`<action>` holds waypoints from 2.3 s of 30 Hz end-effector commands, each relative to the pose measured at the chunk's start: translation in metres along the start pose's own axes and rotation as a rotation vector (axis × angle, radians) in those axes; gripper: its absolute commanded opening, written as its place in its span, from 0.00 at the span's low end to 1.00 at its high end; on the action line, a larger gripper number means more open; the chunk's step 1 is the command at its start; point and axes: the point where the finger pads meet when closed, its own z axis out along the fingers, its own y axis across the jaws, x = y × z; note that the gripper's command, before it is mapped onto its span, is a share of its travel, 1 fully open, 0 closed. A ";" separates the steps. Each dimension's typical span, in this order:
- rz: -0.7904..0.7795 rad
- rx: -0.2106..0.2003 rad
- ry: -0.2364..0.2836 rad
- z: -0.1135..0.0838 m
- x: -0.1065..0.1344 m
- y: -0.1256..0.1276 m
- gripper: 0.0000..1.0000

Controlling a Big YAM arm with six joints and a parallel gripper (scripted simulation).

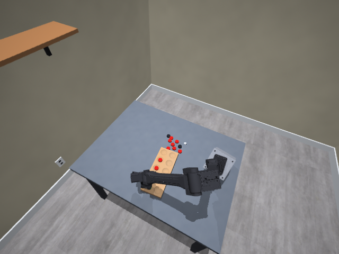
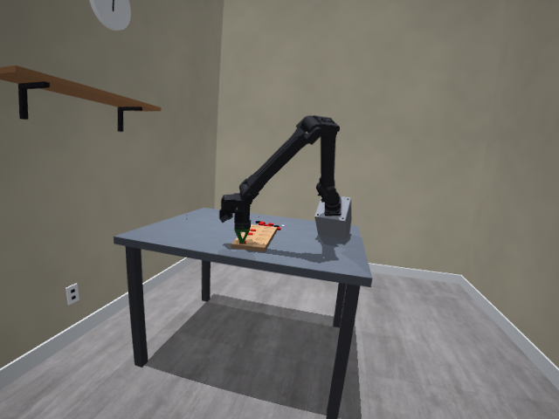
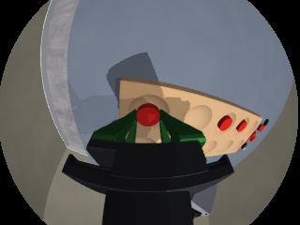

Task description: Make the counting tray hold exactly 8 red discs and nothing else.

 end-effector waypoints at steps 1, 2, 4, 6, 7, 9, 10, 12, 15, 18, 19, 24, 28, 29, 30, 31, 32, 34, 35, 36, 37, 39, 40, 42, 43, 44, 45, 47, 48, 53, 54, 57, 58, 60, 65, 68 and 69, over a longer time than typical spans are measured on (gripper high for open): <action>-0.015 -0.009 -0.023 0.002 -0.014 0.008 0.00; -0.015 -0.009 -0.023 0.002 -0.014 0.009 0.00; -0.015 -0.010 -0.022 0.003 -0.014 0.009 0.00; -0.016 -0.010 -0.021 0.003 -0.013 0.010 0.00; -0.008 -0.002 -0.017 -0.002 -0.014 0.004 0.37; -0.008 -0.002 -0.017 -0.002 -0.014 0.004 0.37; -0.008 -0.002 -0.017 -0.002 -0.014 0.004 0.37; -0.008 -0.002 -0.017 -0.002 -0.014 0.004 0.37; -0.008 -0.002 -0.017 -0.002 -0.014 0.004 0.37; -0.008 -0.002 -0.017 -0.002 -0.014 0.004 0.37; -0.008 -0.002 -0.017 -0.002 -0.014 0.004 0.37; -0.008 -0.002 -0.017 -0.002 -0.014 0.004 0.37; -0.008 -0.002 -0.017 -0.002 -0.014 0.004 0.37; -0.008 -0.002 -0.017 -0.002 -0.014 0.004 0.37; -0.008 -0.002 -0.017 -0.002 -0.014 0.004 0.37; -0.008 -0.002 -0.017 -0.002 -0.014 0.004 0.37; -0.008 -0.002 -0.017 -0.002 -0.014 0.004 0.37; -0.008 -0.002 -0.017 -0.002 -0.014 0.004 0.37; -0.008 -0.002 -0.017 -0.002 -0.014 0.004 0.37; -0.008 -0.002 -0.017 -0.002 -0.014 0.004 0.37; -0.008 -0.002 -0.017 -0.002 -0.014 0.004 0.37; -0.008 -0.002 -0.017 -0.002 -0.014 0.004 0.37; -0.008 -0.002 -0.017 -0.002 -0.014 0.004 0.37; -0.015 -0.005 -0.044 -0.019 -0.022 0.005 0.37; -0.023 -0.010 -0.054 -0.029 -0.023 0.009 0.37; -0.024 -0.010 -0.055 -0.039 -0.024 0.009 0.37; -0.025 -0.009 -0.056 -0.052 -0.024 0.009 0.37; -0.027 -0.008 -0.058 -0.081 -0.023 0.010 0.37; -0.028 -0.007 -0.059 -0.092 -0.022 0.010 0.37; -0.030 -0.006 -0.060 -0.120 -0.022 0.011 0.37; -0.028 -0.005 -0.058 -0.122 -0.021 0.010 0.37; -0.008 0.001 0.019 -0.094 0.003 0.001 0.46; -0.008 0.002 0.019 -0.094 0.003 0.001 0.46; -0.008 0.002 0.019 -0.094 0.003 0.001 0.46; -0.018 -0.001 -0.011 -0.103 -0.009 0.005 0.46; -0.019 -0.002 -0.017 -0.105 -0.010 0.006 0.46; -0.018 -0.002 -0.018 -0.106 -0.010 0.007 0.46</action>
